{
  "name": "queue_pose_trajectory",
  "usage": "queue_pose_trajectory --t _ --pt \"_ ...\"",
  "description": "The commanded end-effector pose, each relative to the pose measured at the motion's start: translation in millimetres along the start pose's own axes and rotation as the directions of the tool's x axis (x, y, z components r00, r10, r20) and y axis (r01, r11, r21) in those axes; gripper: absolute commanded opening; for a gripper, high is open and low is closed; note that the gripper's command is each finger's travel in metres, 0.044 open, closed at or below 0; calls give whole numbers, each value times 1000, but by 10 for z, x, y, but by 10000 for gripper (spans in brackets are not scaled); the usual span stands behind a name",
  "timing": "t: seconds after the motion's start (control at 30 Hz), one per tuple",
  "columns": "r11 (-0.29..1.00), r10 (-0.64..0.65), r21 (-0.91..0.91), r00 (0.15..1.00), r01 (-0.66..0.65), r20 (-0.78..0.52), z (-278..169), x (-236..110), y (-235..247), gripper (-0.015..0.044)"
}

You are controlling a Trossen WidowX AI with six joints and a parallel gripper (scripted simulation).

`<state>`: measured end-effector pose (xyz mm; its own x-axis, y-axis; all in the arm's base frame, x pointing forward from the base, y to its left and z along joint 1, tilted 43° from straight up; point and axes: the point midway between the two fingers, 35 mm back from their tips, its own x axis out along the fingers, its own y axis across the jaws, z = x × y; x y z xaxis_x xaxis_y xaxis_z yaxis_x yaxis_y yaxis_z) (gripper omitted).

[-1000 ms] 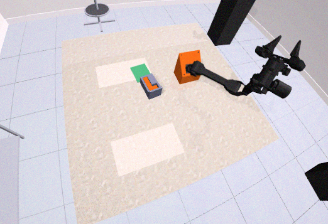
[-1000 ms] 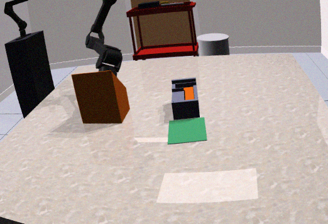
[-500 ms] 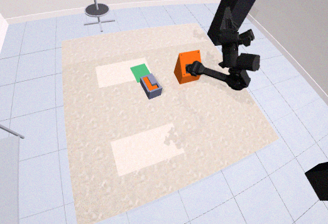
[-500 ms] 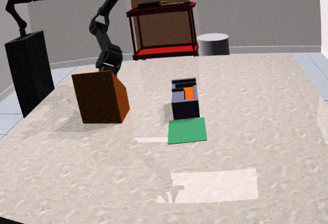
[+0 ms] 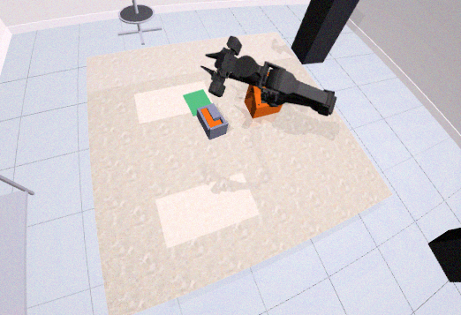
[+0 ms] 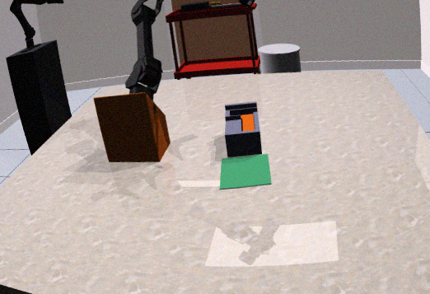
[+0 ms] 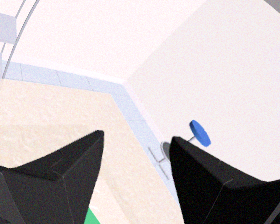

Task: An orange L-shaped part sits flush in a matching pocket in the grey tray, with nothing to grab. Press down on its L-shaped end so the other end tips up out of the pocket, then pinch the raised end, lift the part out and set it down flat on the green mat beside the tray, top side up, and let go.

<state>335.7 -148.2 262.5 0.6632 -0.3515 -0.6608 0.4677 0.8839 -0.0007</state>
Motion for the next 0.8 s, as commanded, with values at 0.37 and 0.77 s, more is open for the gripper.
queue_pose_trajectory --t 0.37,0.77 --pt "536 580 174 210 -826 -787 -2140 40 1391 180" --pt "535 581 174 210 -827 -786 -2648 182 1776 180"
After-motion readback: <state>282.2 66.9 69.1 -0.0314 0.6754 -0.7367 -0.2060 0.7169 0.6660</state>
